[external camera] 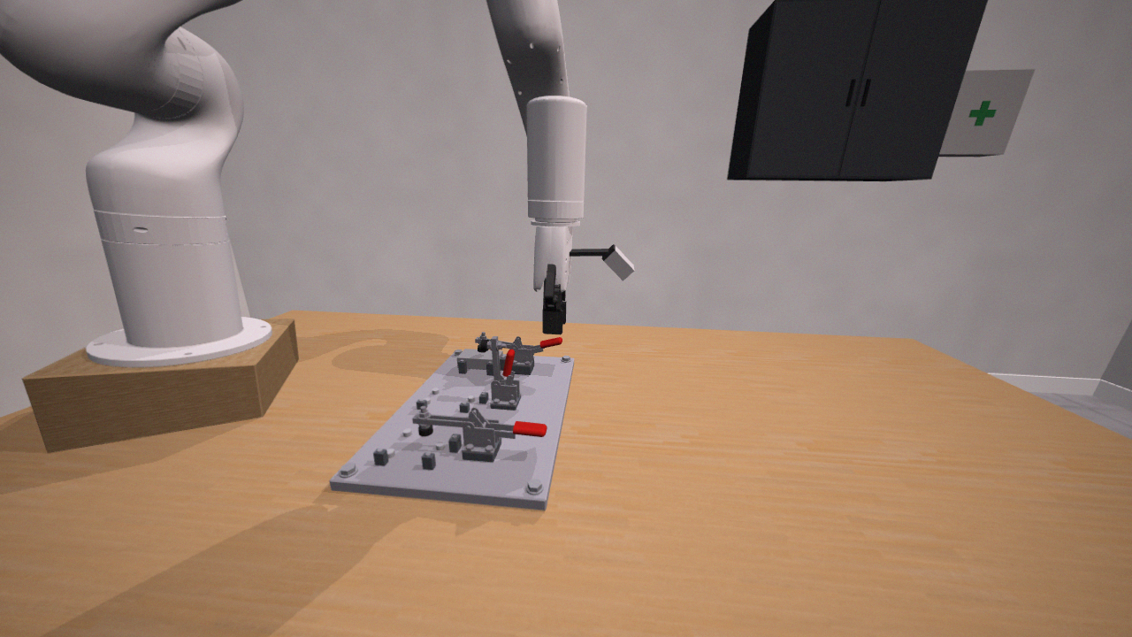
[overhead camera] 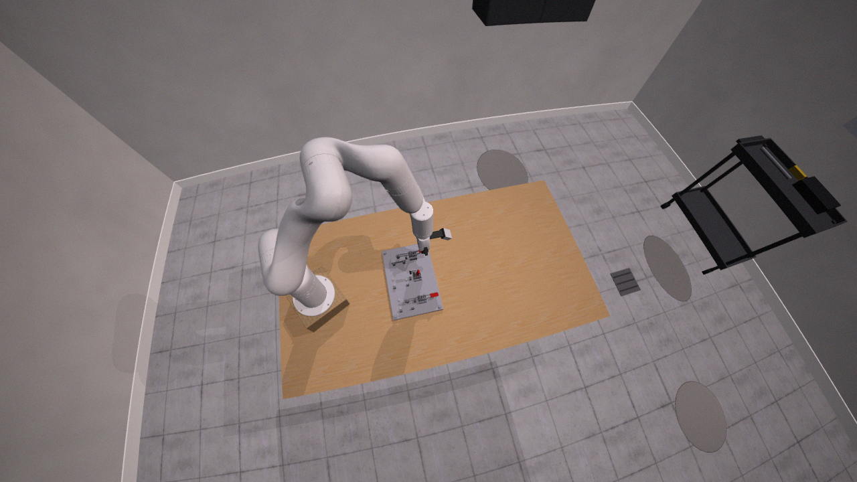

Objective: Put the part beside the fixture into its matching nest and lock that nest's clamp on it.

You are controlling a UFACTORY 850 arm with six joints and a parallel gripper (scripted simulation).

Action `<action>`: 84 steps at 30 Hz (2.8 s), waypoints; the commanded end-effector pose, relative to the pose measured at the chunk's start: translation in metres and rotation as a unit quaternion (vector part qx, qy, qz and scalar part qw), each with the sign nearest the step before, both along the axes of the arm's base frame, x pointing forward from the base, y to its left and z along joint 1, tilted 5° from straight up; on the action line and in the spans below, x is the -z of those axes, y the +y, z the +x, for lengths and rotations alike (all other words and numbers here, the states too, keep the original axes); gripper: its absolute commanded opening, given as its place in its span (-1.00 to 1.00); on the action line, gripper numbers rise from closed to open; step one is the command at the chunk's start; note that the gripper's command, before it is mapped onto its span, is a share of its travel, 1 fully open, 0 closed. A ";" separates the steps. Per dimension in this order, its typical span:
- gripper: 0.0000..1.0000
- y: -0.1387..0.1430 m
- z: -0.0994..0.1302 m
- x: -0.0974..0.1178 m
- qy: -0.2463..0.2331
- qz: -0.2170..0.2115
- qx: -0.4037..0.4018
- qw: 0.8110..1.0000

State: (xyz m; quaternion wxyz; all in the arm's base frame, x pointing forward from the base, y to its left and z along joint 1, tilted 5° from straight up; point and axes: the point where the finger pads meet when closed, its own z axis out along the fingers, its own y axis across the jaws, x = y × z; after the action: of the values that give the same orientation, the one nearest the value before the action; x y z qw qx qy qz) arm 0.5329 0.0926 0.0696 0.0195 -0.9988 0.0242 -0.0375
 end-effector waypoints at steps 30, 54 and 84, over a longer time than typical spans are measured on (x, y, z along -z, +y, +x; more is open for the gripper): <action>-1.00 0.000 0.001 -0.001 -0.001 0.000 0.000 1.000; -1.00 0.000 0.000 -0.001 -0.001 0.000 0.000 1.000; -1.00 0.000 -0.001 0.000 -0.001 0.000 0.000 1.000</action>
State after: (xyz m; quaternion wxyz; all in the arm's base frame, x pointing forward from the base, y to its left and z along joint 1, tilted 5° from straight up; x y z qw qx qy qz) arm 0.5311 0.0925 0.0691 0.0195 -0.9988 0.0242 -0.0377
